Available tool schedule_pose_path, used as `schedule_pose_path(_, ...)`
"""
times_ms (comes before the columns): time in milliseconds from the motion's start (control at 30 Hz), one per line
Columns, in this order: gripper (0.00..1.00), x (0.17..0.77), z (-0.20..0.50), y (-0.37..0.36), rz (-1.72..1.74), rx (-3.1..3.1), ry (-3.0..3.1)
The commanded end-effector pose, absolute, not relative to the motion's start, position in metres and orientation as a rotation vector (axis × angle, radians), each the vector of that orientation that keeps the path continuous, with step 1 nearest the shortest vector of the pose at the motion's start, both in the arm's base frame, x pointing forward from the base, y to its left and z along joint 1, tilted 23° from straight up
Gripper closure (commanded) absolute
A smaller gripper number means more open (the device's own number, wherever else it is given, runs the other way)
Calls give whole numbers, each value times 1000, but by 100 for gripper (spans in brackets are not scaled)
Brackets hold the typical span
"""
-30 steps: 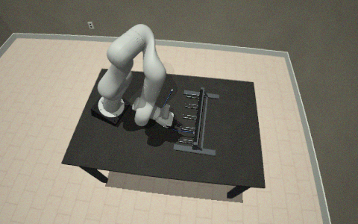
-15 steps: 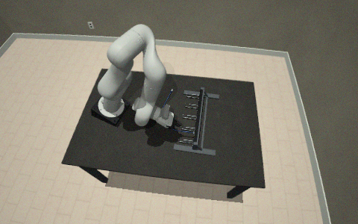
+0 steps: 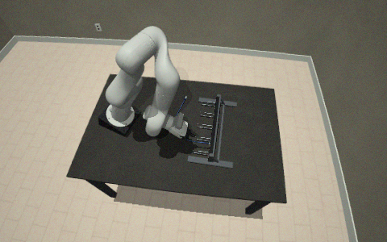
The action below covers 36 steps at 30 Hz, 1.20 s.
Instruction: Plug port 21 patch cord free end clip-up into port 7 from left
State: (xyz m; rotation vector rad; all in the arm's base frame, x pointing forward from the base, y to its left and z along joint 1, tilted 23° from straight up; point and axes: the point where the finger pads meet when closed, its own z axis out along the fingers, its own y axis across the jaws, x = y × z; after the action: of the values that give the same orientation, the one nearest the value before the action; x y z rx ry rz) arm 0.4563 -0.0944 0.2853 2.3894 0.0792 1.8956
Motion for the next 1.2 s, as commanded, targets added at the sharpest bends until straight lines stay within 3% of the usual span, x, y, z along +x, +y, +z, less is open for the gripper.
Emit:
schedule_pose_path(0,100,456,286,-94,1897,2388,79)
schedule_pose_path(633,100,446,288,-94,1897,2388,79)
schedule_pose_path(1167,100,402,298,-92,1897,2388,79)
